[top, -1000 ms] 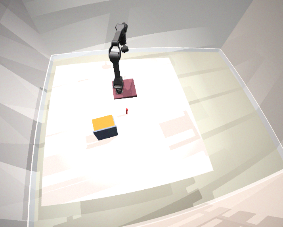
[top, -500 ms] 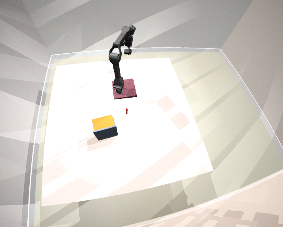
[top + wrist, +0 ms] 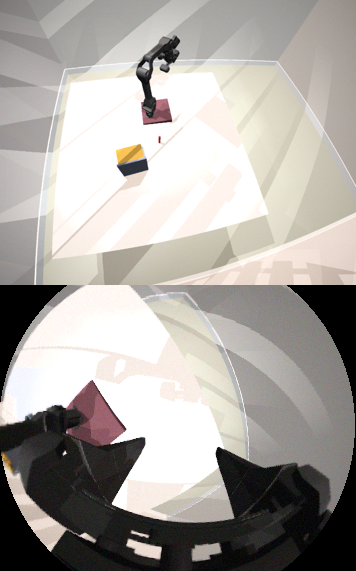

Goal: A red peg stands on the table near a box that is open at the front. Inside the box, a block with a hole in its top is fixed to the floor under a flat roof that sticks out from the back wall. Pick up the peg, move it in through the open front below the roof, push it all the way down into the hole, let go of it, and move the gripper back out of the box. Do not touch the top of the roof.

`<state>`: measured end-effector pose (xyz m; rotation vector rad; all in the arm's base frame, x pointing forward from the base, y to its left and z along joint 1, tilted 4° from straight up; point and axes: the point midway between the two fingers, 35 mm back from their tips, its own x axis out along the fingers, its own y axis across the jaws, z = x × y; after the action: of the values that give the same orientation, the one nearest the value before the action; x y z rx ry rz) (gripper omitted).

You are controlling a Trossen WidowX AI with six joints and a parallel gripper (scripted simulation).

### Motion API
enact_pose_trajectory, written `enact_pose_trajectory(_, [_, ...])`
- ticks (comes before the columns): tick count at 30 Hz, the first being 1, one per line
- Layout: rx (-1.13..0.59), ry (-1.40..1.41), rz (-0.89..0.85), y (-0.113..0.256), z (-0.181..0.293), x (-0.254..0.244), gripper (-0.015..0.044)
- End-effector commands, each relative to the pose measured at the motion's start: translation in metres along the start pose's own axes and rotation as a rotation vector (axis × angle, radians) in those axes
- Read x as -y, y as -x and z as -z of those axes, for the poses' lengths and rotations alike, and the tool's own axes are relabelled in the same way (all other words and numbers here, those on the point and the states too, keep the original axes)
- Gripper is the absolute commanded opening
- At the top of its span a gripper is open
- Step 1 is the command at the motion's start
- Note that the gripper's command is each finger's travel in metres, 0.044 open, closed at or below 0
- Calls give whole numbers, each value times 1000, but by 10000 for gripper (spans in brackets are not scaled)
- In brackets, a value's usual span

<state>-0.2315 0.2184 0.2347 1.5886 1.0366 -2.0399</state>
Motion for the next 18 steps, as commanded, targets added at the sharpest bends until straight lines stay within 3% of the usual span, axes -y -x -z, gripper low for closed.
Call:
enact_pose_trajectory(1, [-14, -112, 10, 0, 14, -3, 440])
enact_pose_trajectory(18, [-57, -771, 111, 8, 86, -21, 440])
